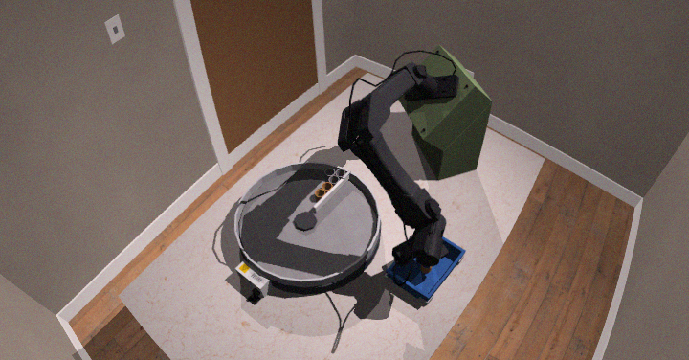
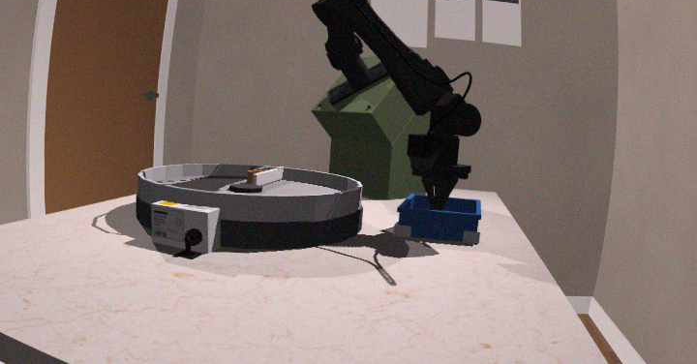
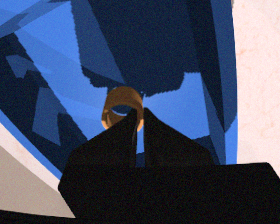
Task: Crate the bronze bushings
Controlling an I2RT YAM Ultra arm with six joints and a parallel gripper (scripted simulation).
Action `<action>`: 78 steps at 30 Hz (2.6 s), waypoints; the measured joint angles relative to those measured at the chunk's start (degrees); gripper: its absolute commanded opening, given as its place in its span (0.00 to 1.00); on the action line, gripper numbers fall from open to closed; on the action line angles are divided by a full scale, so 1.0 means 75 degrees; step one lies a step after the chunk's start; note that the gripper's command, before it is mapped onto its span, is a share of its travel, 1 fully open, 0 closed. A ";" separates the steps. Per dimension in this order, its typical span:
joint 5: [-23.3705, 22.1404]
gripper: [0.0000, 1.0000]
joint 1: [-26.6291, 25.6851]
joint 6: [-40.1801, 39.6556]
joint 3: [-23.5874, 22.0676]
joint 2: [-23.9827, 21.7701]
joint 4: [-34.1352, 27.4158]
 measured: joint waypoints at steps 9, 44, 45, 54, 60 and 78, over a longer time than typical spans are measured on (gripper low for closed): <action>0.0000 0.00 0.0000 0.0000 0.0000 0.0000 0.0000; -0.0006 0.14 0.0000 -0.0003 0.0000 0.0000 0.0000; -0.0006 0.14 0.0000 -0.0003 0.0000 0.0000 0.0000; -0.0006 0.14 0.0000 0.0000 0.0000 0.0000 0.0000; -0.0003 0.14 0.0032 0.0105 -0.0157 -0.0195 -0.0154; 0.0219 0.14 0.0901 0.1058 -0.0274 -0.1282 -0.1536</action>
